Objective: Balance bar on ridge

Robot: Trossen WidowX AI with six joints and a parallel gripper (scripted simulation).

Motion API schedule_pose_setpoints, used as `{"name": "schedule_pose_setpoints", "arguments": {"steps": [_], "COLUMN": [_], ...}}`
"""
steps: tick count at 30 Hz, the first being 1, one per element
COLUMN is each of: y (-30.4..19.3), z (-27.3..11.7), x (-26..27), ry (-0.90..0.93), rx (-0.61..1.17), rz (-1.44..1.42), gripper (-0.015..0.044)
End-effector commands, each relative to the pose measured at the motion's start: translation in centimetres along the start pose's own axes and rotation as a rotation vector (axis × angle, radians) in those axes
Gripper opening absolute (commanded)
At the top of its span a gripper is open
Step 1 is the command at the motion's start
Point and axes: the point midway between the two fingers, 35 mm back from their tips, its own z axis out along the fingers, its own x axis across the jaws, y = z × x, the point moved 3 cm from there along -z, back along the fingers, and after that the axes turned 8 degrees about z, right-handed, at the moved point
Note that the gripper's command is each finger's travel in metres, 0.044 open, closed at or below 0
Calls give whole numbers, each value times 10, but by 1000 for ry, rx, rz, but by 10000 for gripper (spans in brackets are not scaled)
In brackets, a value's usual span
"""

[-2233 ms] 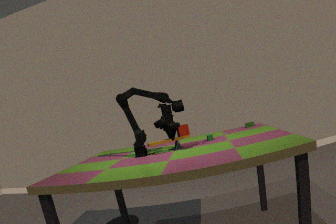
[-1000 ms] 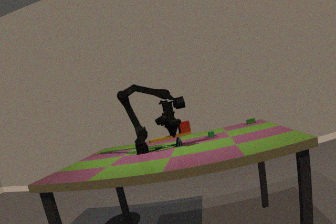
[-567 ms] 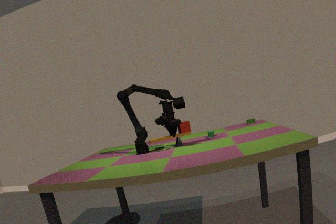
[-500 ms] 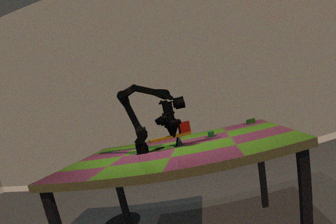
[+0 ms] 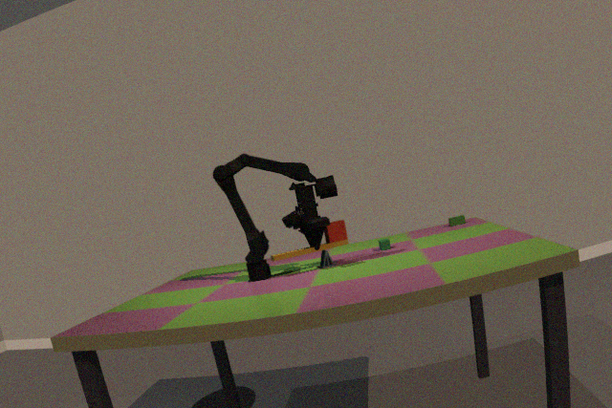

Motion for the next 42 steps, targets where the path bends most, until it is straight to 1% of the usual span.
{"name": "schedule_pose_setpoints", "arguments": {"steps": [1, 19, 20, 31, 40, 41, 42], "y": [0, 0, 0, 0, 0, 0, 0], "z": [0, 0, 0, 0, 0, 0, 0], "x": [0, 0, 0, 0, 0, 0, 0], "ry": [0, 0, 0, 0, 0, 0, 0], "rx": [0, 0, 0, 0, 0, 0, 0], "rz": [0, 0, 0, 0, 0, 0, 0], "gripper": [170, 173, 185, 185, 421, 440, 440]}}
